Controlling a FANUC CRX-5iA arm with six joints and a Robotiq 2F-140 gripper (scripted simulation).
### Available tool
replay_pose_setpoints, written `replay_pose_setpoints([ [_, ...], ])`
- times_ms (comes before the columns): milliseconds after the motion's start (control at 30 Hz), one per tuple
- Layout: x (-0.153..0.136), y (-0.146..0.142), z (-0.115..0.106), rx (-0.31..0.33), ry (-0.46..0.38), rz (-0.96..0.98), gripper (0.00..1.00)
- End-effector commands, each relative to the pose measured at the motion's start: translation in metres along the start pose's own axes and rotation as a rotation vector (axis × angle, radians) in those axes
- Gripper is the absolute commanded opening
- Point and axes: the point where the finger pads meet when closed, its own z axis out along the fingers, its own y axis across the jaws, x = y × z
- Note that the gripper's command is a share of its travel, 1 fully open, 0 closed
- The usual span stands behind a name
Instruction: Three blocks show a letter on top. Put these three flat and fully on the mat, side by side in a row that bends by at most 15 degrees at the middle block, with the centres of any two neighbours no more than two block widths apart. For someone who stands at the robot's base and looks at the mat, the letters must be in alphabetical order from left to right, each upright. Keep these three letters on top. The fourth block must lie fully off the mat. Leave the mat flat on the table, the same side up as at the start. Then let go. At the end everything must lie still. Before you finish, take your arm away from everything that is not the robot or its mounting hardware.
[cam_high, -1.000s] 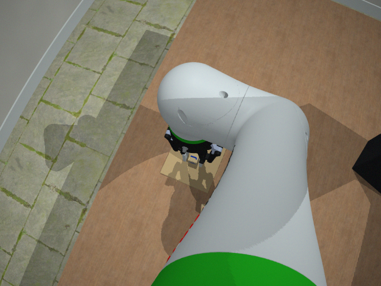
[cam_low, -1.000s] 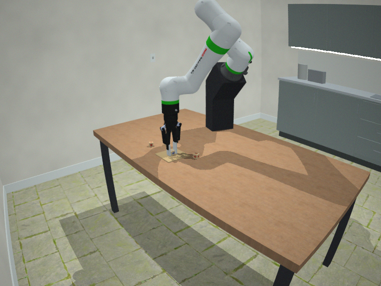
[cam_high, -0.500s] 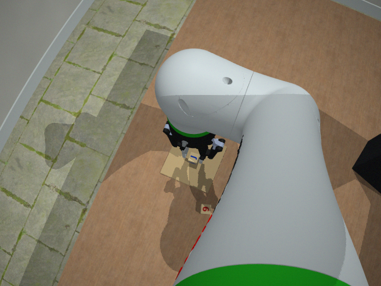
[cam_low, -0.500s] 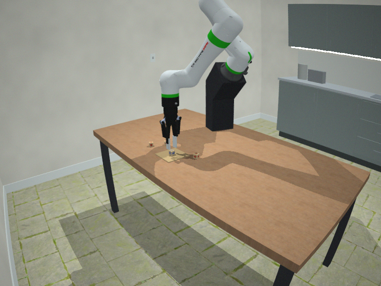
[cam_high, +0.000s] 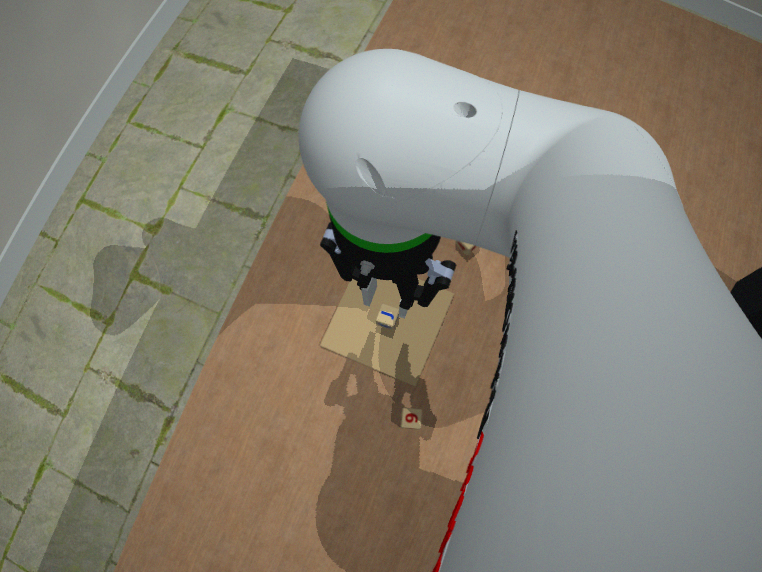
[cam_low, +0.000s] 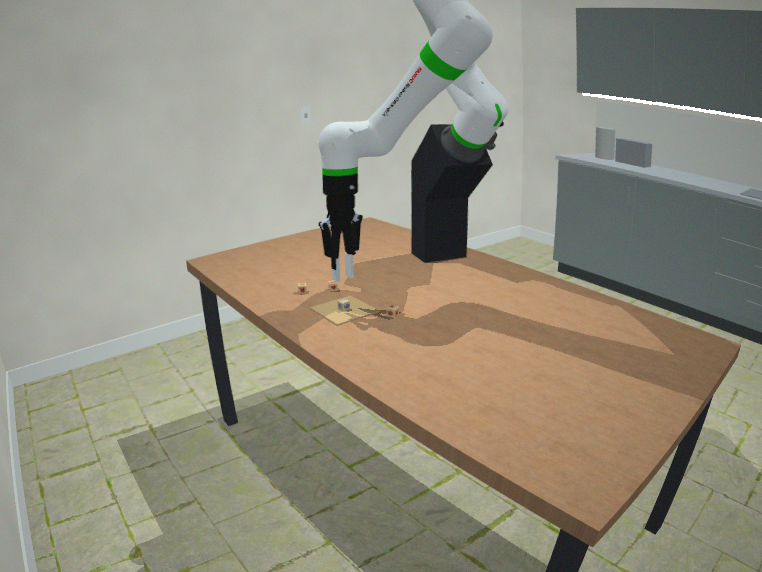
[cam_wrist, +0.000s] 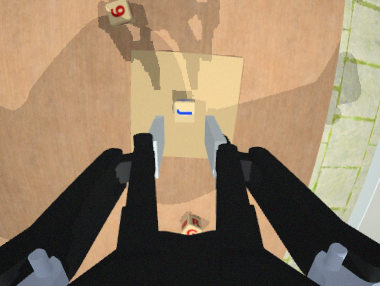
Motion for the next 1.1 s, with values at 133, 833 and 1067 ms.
replay_pose_setpoints([
  [133,0.000,0.000,-0.002,0.001,0.000,0.000,1.00],
  [833,-0.007,0.002,-0.002,0.001,-0.001,0.082,1.00],
  [1067,-0.022,0.006,-0.001,0.001,-0.003,0.252,1.00],
])
